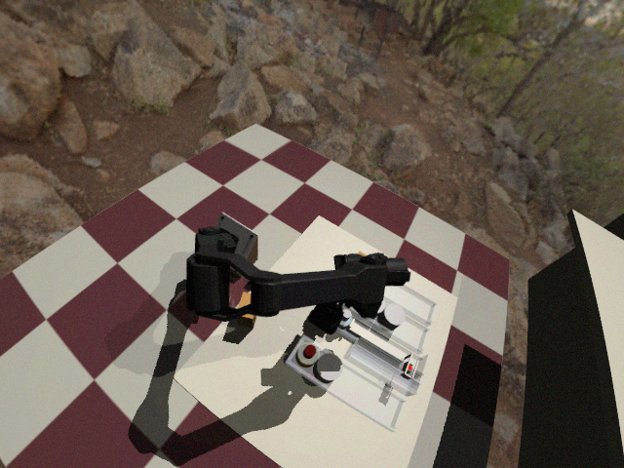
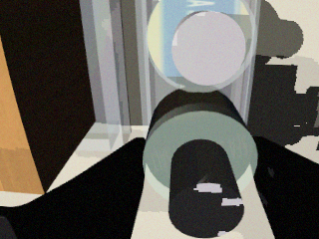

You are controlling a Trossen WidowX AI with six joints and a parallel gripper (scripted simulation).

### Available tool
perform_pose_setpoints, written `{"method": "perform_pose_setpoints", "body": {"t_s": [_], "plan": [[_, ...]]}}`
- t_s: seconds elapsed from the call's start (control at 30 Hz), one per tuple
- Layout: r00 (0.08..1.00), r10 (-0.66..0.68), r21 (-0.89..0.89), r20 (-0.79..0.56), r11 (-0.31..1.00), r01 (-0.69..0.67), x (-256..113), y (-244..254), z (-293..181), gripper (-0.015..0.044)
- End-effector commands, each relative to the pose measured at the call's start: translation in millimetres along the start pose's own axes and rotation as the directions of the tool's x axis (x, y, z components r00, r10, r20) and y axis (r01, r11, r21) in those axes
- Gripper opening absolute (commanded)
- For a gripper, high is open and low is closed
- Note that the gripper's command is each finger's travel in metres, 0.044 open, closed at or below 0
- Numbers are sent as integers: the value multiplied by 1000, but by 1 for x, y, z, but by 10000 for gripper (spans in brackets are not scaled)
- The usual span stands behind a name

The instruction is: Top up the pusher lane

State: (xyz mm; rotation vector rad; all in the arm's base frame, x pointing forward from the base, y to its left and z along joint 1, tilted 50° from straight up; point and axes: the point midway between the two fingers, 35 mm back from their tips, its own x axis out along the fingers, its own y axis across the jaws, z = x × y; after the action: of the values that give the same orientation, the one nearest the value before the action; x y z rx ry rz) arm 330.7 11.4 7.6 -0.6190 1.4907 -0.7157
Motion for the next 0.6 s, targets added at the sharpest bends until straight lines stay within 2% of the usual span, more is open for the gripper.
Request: {"method": "perform_pose_setpoints", "body": {"t_s": [0.0, 0.57], "plan": [[1000, -5, 11, 23, 1000, 5, -3, -1, 9, 0], [1000, -5, 12, 23, 1000, 5, -5, -2, 13, 0]]}}
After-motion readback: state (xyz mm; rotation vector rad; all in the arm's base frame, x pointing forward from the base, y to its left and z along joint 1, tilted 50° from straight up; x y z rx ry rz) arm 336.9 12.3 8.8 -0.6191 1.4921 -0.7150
